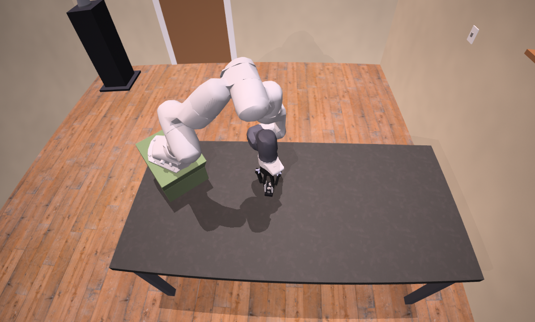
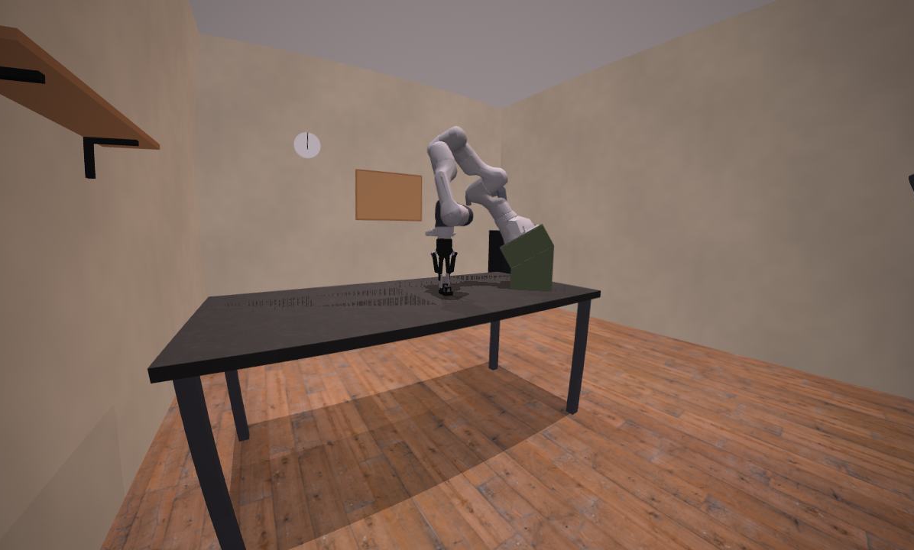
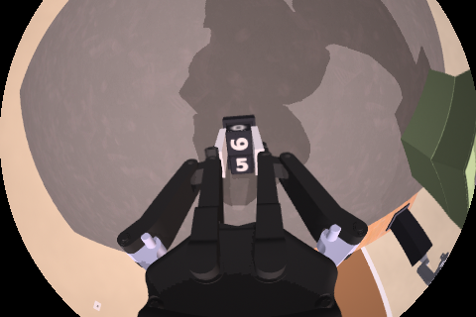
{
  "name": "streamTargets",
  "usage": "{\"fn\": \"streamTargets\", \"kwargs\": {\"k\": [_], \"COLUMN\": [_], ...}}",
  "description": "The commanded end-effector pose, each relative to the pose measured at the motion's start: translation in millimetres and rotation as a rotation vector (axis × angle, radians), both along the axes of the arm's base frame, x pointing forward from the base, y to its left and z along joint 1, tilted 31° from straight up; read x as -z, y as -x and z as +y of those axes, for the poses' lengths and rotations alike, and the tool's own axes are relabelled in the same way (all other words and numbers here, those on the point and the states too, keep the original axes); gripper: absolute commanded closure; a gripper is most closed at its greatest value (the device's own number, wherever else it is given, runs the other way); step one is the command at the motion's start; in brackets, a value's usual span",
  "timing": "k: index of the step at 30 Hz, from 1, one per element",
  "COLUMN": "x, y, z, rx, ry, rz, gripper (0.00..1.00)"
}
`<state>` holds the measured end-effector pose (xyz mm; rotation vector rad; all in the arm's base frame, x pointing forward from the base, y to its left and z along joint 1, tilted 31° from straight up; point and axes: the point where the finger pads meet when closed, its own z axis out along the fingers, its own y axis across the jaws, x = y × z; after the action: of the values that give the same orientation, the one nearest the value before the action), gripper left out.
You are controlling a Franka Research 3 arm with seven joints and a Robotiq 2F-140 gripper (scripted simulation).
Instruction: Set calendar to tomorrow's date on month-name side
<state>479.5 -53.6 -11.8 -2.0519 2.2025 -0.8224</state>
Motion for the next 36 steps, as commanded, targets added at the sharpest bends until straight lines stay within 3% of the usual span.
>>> {"fn": "streamTargets", "kwargs": {"k": [1,36], "x": [-0.8,3.6], "y": [-1.3,-3.2], "z": [0.3,-1.6], "rx": [-0.007,-0.006], "ry": [0.004,0.004], "rz": [0.000,0.000], "gripper": [0.84,0.84]}}
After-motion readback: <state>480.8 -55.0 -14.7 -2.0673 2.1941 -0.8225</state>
